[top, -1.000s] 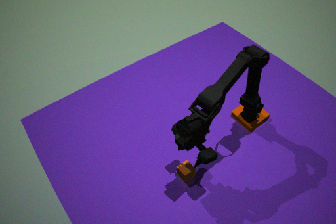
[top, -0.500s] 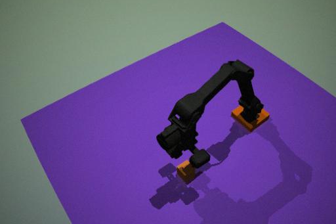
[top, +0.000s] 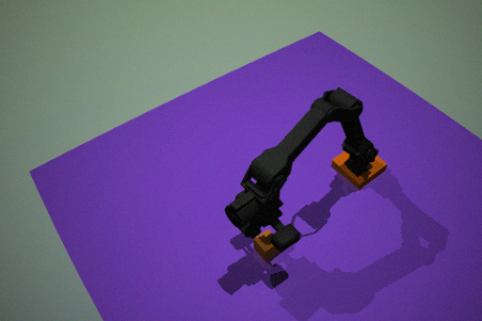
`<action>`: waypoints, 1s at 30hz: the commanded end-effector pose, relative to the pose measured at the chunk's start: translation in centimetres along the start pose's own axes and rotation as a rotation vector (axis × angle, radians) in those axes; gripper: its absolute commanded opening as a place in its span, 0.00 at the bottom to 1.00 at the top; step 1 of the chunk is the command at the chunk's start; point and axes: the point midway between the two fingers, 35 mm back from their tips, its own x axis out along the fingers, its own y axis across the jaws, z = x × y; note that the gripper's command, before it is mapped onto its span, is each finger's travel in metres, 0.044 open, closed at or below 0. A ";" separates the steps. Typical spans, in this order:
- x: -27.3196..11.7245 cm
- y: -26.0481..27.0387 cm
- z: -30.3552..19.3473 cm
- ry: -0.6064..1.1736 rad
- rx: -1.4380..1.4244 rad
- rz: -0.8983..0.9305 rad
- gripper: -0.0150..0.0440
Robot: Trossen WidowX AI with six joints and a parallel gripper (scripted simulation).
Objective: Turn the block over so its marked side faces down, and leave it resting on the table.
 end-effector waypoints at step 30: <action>4.3 0.1 -0.1 0.004 -0.003 0.005 0.78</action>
